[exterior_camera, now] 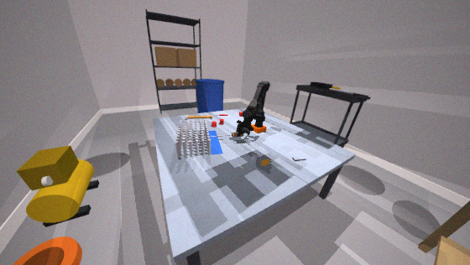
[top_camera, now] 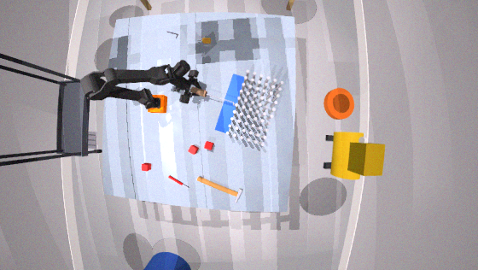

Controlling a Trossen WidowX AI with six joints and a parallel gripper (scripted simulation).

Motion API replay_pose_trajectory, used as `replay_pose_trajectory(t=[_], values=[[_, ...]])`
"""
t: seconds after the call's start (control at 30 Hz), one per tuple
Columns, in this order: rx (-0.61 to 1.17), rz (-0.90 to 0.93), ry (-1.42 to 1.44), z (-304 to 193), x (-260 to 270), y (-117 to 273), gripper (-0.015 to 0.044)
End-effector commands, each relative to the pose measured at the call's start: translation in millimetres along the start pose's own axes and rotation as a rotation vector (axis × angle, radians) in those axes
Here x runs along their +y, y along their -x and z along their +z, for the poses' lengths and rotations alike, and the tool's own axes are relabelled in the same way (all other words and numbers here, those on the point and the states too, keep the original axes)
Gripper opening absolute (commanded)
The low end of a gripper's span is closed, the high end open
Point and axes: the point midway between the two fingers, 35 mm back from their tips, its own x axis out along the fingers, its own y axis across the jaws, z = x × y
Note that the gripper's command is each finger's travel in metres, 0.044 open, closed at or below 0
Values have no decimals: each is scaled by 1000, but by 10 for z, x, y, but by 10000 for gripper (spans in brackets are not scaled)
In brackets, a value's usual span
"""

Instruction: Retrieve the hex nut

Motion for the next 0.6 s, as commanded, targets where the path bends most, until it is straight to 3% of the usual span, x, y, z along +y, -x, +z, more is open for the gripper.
replay_pose_trajectory(t=[0.0, 0.23, 0.57], values=[[8, -3, -5, 69, 4, 94, 0], [7, -2, -6, 247, 32, 223, 0], [8, -3, -7, -27, -52, 493, 0]])
